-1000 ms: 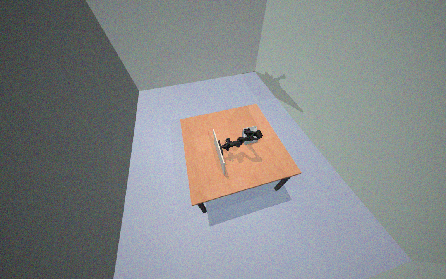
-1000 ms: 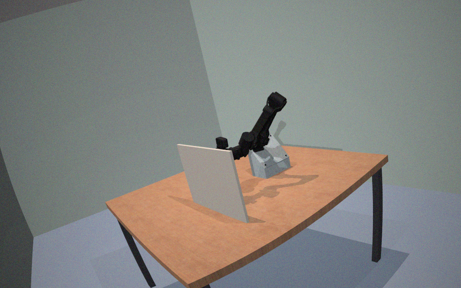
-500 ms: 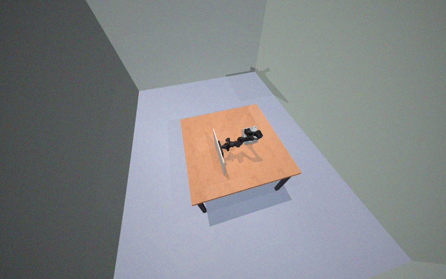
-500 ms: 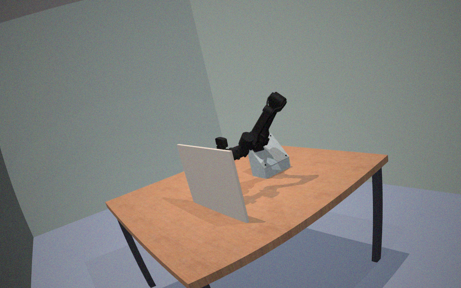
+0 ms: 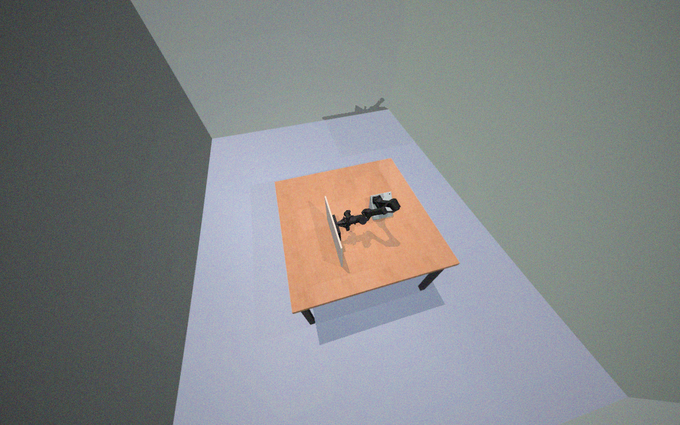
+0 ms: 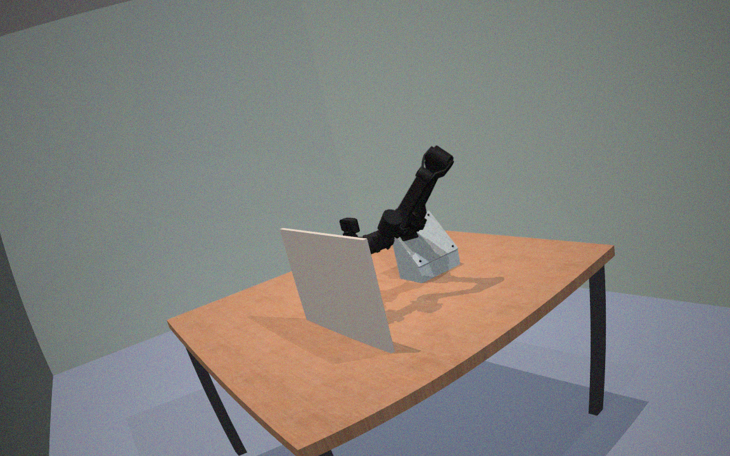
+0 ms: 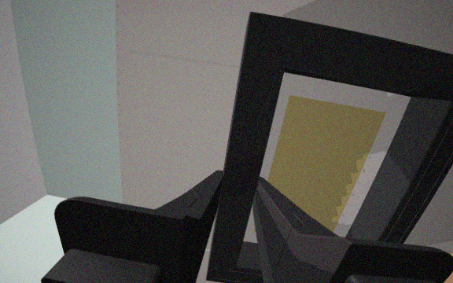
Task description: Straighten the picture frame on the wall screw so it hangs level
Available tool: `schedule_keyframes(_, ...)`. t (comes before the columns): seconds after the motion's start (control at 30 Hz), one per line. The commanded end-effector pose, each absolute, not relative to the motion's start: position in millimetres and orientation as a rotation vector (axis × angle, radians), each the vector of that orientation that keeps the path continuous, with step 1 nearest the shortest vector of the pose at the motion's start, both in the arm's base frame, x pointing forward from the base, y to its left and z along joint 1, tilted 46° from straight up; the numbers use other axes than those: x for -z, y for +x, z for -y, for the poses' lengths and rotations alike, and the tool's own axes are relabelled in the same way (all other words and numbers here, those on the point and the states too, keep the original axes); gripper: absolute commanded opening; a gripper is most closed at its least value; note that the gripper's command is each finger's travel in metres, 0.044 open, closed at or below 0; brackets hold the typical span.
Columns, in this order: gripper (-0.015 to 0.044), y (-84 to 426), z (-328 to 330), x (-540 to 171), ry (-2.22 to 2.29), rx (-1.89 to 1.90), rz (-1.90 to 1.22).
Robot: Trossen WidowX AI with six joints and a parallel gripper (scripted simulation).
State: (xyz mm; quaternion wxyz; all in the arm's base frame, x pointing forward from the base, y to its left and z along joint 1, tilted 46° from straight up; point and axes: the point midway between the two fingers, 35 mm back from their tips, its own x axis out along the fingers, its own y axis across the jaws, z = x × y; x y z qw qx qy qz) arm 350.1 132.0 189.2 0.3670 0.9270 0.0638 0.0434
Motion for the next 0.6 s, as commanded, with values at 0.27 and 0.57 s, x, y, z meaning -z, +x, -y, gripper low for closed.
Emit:
schedule_keyframes(0.27, 0.021, 350.1, -132.1, -189.2, 2.386, -0.111, -0.164)
schedule_keyframes(0.57, 0.026, 325.5, -132.5, -193.1, 2.356, -0.112, -0.16)
